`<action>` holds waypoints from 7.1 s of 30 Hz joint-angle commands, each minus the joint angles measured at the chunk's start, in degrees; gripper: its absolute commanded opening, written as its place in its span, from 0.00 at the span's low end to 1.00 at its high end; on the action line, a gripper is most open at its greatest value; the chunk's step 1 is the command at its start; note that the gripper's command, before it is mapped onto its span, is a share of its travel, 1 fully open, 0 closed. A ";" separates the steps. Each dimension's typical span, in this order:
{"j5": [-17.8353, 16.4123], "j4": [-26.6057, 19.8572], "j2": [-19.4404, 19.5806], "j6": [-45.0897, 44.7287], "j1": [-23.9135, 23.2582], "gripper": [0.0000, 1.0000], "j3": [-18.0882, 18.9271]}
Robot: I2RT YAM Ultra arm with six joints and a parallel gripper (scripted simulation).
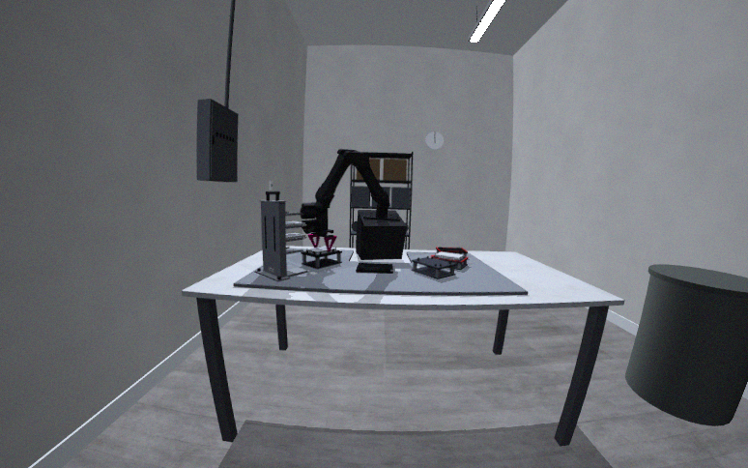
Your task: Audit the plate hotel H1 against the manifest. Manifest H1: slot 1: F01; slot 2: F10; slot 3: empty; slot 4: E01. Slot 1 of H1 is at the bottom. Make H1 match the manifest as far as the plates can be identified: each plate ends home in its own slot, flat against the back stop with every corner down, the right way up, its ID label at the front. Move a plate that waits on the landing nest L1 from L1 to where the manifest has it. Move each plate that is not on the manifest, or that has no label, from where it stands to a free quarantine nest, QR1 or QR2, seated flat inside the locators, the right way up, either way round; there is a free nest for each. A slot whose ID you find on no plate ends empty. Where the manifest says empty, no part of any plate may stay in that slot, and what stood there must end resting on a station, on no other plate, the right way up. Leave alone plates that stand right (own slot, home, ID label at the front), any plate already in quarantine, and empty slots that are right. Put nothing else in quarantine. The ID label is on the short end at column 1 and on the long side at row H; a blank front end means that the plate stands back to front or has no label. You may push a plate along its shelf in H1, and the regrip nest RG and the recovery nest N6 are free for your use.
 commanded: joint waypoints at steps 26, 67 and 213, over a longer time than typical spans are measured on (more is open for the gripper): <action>-0.38 -13.73 -11.32 -3.34 -3.51 1.00 2.68; -0.80 -34.55 -20.38 -8.29 -8.25 1.00 13.00; 56.59 16.62 -68.10 65.61 78.08 1.00 -44.57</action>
